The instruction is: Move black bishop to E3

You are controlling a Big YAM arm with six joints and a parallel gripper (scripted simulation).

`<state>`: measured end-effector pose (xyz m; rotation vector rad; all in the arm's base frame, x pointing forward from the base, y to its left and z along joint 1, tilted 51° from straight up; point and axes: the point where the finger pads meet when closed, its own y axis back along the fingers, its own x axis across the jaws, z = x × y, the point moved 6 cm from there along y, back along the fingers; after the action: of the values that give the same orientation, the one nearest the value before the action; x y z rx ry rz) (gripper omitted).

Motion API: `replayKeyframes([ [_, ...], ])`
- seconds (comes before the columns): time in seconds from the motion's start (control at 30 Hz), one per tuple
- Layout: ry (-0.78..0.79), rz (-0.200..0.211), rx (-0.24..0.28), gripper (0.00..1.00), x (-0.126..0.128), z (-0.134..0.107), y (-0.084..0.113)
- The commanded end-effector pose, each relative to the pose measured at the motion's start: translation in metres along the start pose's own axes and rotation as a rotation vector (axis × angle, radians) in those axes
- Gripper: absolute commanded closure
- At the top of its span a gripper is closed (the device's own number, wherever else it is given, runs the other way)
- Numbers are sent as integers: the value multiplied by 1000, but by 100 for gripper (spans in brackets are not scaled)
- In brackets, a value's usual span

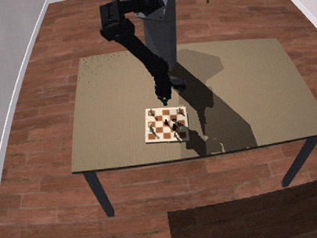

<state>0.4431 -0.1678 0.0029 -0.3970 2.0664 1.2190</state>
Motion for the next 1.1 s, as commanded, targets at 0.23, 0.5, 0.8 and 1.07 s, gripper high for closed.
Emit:
replayKeyframes([
  [0.23, 2, -19, 4, 100, -6, -3, -43],
  [0.5, -10, -54, 5, 100, -22, -4, -45],
  [0.8, -3, -31, 3, 100, -13, -2, -50],
  [1.07, -3, -31, 3, 100, -13, -2, -50],
])
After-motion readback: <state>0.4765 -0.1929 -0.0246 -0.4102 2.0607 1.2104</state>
